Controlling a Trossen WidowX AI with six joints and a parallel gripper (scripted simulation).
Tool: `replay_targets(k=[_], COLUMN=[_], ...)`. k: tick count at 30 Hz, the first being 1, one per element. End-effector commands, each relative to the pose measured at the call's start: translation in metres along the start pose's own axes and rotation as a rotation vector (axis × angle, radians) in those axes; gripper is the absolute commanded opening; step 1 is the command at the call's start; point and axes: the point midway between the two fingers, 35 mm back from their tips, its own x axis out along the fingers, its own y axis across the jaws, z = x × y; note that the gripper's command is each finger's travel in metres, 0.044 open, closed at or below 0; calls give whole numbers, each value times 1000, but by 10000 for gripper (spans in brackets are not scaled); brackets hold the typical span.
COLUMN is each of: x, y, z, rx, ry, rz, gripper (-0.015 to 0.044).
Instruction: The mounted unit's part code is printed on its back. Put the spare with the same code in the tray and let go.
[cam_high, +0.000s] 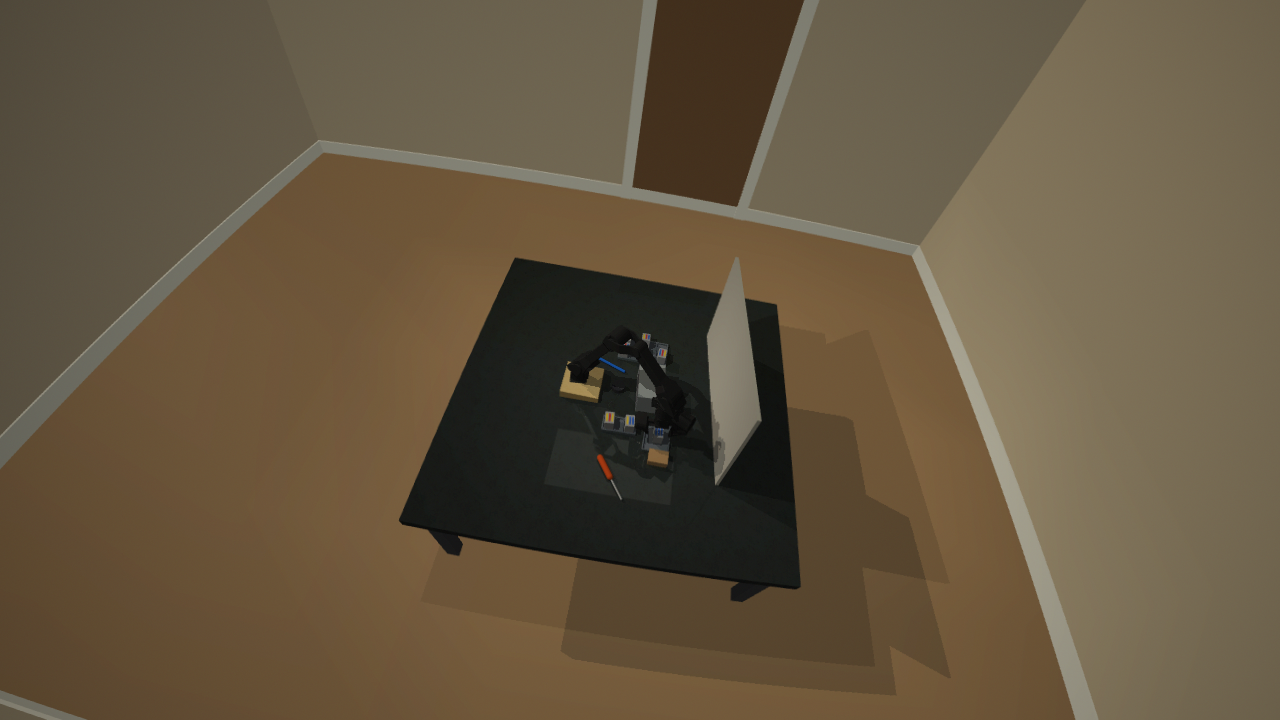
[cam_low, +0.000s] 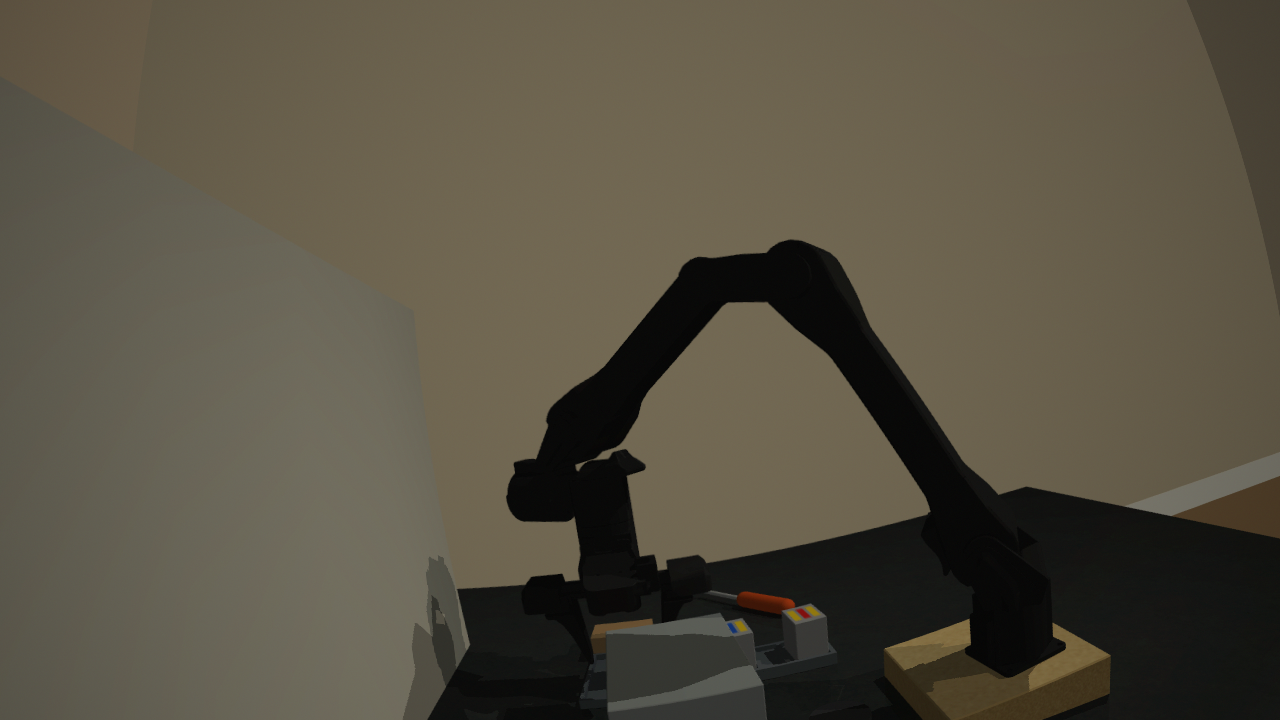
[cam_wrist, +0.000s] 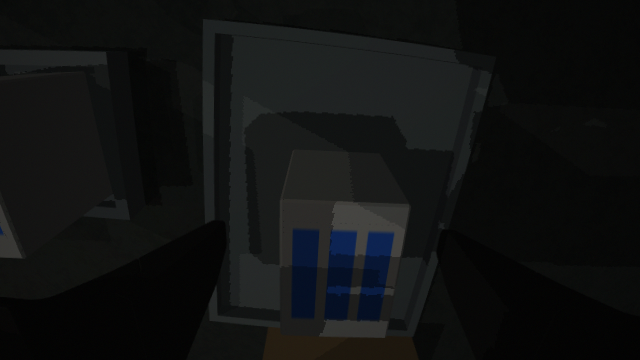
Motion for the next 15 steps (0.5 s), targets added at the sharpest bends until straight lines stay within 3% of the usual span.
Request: replay_targets(k=[1,8,15], x=[-3,-97,-107], y=[0,-1,1], z=[0,0,1], rx=[0,3,3], ry=[0,-3,-4], rz=[0,-2,-2], gripper=[440,440,440])
